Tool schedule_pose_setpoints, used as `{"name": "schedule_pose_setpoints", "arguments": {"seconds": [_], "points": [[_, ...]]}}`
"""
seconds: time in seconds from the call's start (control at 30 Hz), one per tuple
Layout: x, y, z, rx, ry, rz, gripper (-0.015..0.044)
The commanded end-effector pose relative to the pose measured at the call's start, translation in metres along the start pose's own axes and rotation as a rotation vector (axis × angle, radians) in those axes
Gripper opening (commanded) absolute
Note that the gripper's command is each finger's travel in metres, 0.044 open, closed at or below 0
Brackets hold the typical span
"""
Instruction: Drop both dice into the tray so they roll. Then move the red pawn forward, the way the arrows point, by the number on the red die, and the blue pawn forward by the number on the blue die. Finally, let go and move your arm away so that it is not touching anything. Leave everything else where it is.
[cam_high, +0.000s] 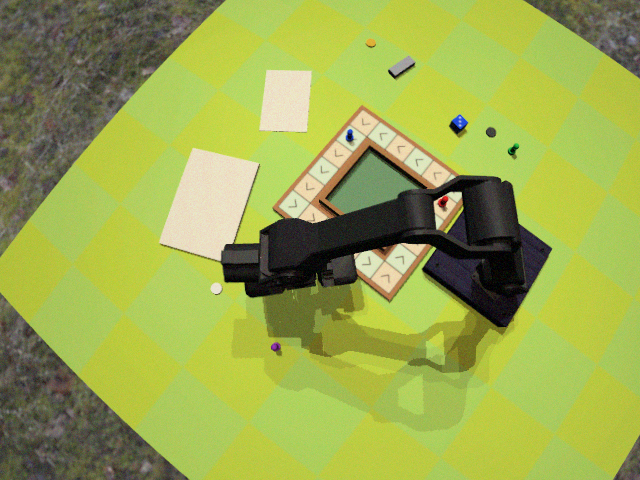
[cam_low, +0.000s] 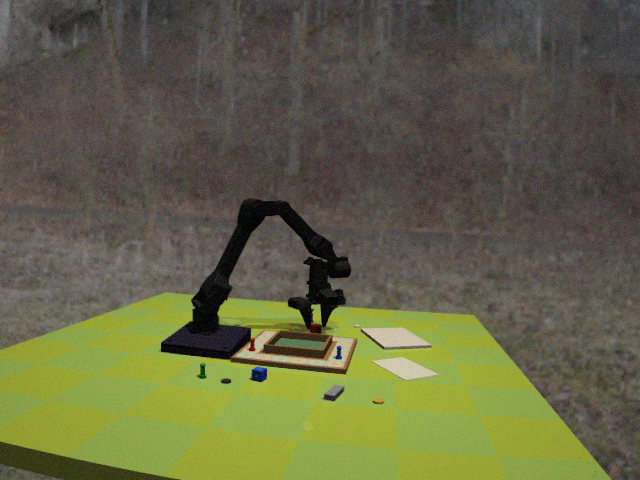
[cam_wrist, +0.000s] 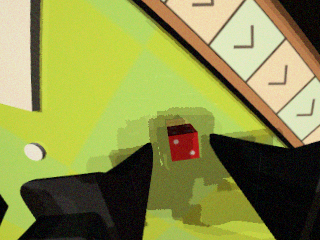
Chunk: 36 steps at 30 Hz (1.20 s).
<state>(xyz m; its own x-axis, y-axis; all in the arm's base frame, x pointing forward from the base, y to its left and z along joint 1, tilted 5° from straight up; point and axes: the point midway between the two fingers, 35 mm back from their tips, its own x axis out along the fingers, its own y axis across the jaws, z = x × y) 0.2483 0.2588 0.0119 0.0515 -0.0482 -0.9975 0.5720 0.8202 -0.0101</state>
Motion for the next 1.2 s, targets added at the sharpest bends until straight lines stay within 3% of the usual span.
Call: {"name": "schedule_pose_setpoints", "arguments": {"seconds": [0.0,0.23,0.43,0.5,1.17], "points": [[0.007,-0.002,0.0,-0.003,-0.003,-0.006,0.0275],[0.007,-0.002,0.0,-0.003,-0.003,-0.006,0.0091],[0.007,-0.002,0.0,-0.003,-0.003,-0.006,0.0051],[0.006,-0.002,0.0,-0.003,-0.003,-0.006,0.0],[-0.107,0.004,0.007,-0.003,-0.003,-0.006,0.0]]}}
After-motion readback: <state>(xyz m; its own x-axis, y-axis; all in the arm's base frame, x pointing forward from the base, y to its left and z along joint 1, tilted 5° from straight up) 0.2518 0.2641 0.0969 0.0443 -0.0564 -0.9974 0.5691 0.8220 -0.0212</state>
